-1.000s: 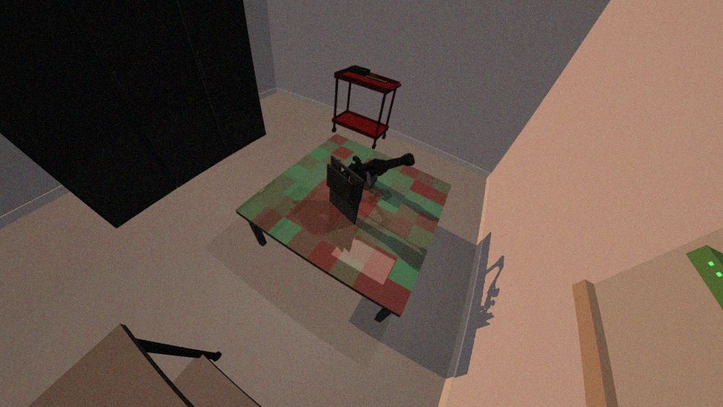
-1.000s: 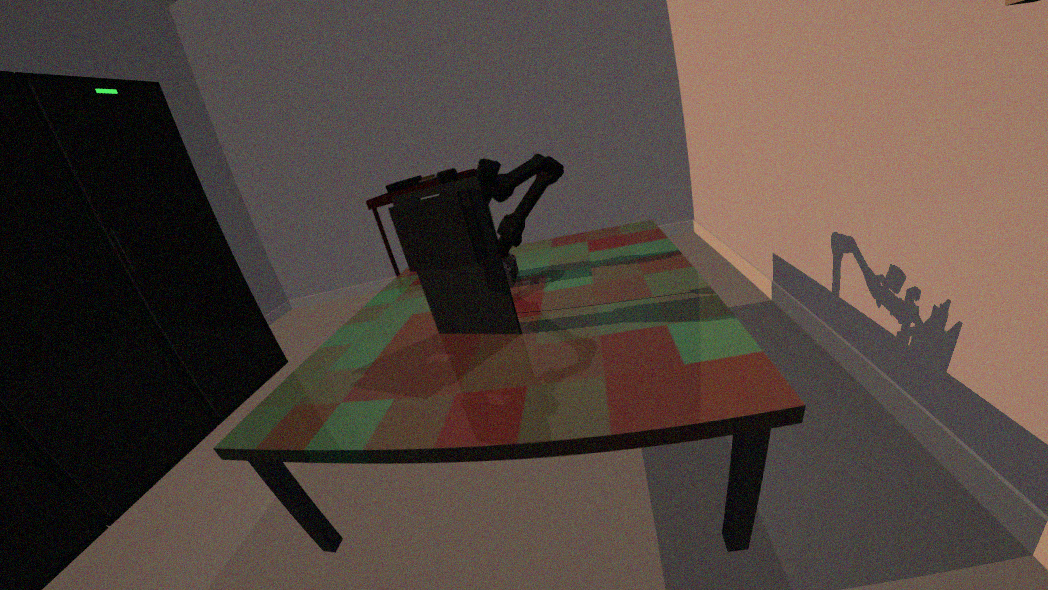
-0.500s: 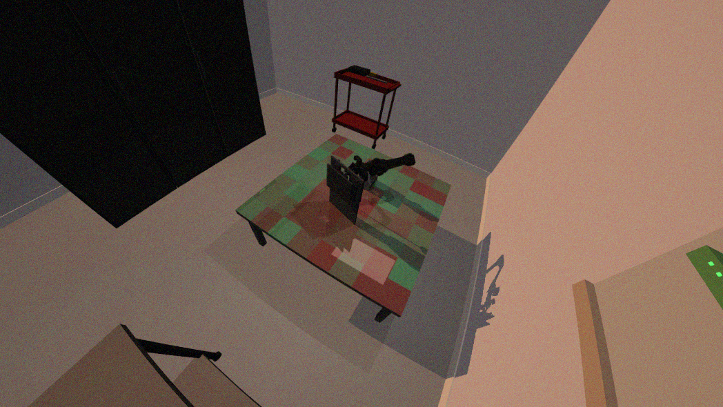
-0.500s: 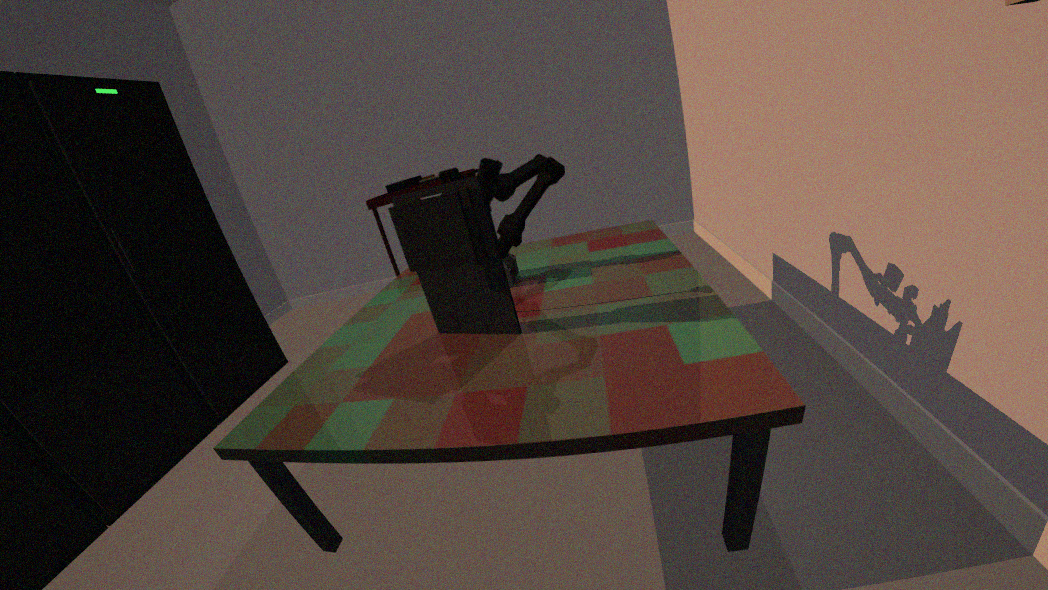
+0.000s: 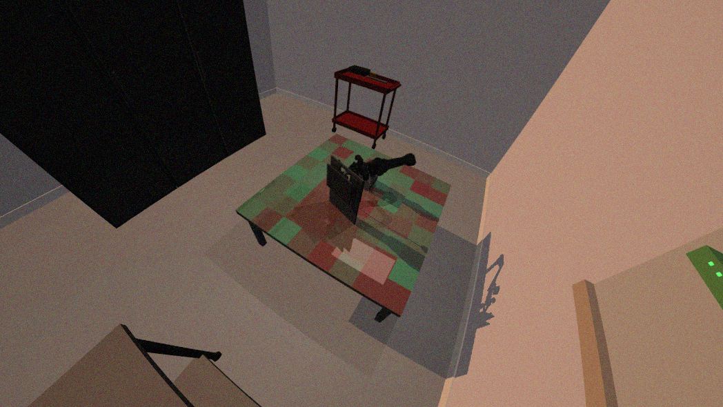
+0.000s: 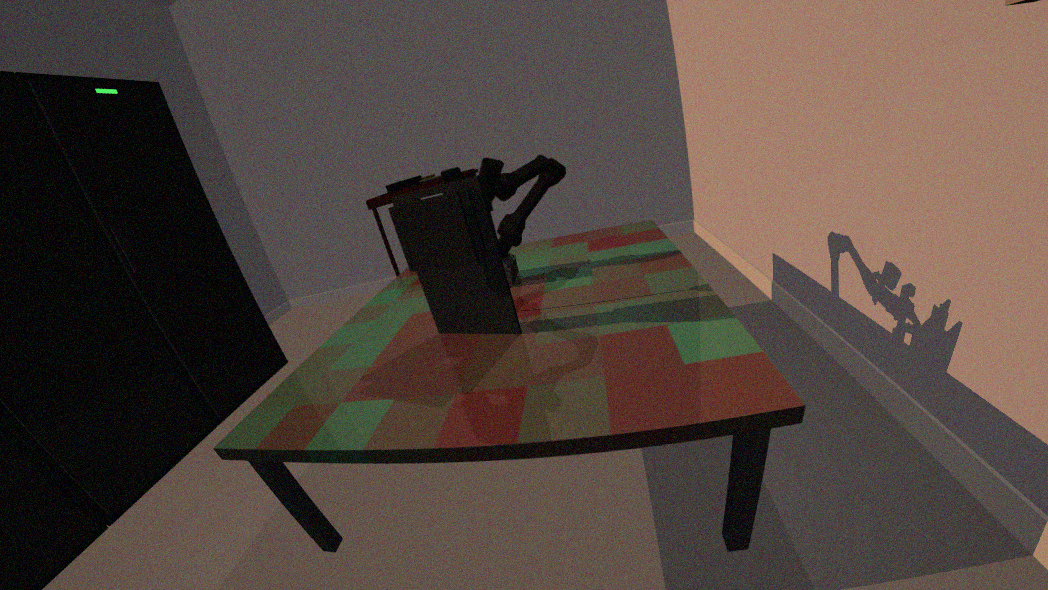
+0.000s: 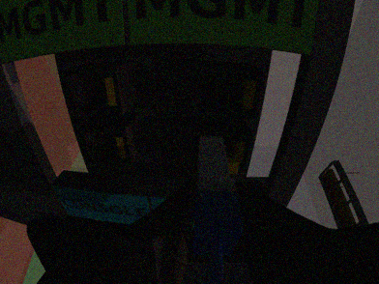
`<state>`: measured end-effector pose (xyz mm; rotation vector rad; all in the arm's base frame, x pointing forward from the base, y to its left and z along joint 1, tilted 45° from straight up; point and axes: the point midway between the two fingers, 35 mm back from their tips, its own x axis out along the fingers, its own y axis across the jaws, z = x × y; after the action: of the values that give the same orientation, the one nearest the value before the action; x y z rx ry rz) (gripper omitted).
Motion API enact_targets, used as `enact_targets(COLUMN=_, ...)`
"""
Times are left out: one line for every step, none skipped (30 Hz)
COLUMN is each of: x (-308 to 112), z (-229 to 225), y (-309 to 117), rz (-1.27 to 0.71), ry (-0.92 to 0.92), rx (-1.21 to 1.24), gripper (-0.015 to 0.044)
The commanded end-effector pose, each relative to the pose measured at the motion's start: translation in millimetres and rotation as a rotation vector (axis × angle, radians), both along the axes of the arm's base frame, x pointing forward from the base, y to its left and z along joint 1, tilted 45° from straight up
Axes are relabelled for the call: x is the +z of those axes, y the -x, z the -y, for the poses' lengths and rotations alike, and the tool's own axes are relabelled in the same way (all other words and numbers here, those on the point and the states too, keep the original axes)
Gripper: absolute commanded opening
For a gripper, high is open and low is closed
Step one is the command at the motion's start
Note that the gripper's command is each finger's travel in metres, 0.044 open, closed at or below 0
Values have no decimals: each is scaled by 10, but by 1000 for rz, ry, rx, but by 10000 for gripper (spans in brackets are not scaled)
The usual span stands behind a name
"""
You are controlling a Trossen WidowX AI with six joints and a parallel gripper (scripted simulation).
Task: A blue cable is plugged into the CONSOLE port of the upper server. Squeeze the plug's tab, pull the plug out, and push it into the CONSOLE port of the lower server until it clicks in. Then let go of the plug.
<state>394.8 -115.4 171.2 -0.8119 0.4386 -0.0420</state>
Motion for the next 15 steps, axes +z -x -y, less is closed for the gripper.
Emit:
enact_targets(x=0, z=-5, y=36, rz=-1, ry=3, rx=3, gripper=0)
enact_targets(x=1, z=-6, y=40, rz=-1, ry=3, rx=3, gripper=0)
enact_targets(x=3, z=-5, y=48, rz=-1, ry=3, rx=3, gripper=0)
enact_targets(x=3, z=-5, y=53, rz=-1, ry=3, rx=3, gripper=0)
enact_targets(x=5, z=-6, y=61, rz=-1, ry=3, rx=3, gripper=0)
enact_targets(x=6, z=-6, y=66, rz=-1, ry=3, rx=3, gripper=0)
enact_targets(x=8, z=-7, y=74, rz=-1, ry=3, rx=3, gripper=0)
enact_targets(x=9, z=-7, y=78, rz=-1, ry=3, rx=3, gripper=0)
enact_targets(x=11, z=-7, y=86, rz=-1, ry=3, rx=3, gripper=0)
enact_targets(x=12, z=-7, y=91, rz=-1, ry=3, rx=3, gripper=0)
enact_targets(x=13, z=-7, y=99, rz=-1, ry=3, rx=3, gripper=0)
enact_targets(x=14, z=-8, y=104, rz=-1, ry=3, rx=3, gripper=0)
enact_targets(x=16, z=-8, y=112, rz=-1, ry=3, rx=3, gripper=0)
enact_targets(x=17, z=-8, y=116, rz=-1, ry=3, rx=3, gripper=0)
enact_targets(x=19, z=-8, y=124, rz=-1, ry=3, rx=3, gripper=0)
